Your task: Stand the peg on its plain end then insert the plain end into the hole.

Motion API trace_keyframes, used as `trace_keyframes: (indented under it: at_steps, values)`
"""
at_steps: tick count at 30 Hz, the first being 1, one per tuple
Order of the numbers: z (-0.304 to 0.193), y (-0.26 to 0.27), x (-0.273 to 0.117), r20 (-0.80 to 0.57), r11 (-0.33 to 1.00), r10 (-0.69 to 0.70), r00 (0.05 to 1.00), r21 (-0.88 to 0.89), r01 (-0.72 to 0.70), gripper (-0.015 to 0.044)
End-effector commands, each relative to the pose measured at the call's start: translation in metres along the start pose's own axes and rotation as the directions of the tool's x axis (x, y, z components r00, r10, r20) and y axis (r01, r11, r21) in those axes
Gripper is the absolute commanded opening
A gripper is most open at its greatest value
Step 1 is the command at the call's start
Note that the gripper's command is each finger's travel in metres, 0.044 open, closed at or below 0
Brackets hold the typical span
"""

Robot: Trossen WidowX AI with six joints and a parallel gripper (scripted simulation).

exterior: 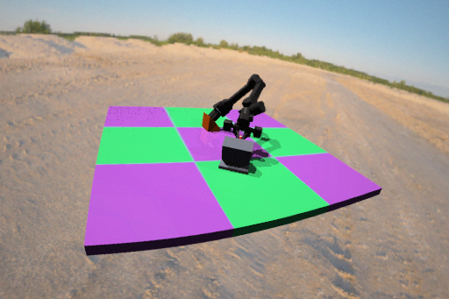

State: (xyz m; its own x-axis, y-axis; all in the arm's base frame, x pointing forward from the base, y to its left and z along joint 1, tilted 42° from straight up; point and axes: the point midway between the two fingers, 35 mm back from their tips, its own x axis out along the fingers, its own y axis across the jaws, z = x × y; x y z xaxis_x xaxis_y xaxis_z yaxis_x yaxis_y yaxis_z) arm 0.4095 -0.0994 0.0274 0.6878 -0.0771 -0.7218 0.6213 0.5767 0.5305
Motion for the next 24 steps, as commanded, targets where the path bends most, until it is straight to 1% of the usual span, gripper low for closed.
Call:
trace_keyframes:
  at_steps: [1, 16, 24]
  values:
    - [0.000, 0.000, 0.000, 0.000, 1.000, 0.000, 1.000, 0.000, 0.000, 0.0053]
    - [0.000, 0.000, -0.003, 0.000, 1.000, 0.000, 1.000, 0.000, 0.000, 0.0440]
    - [0.002, 0.001, -0.012, 0.001, 1.000, 0.000, 1.000, 0.001, 0.000, 0.0440]
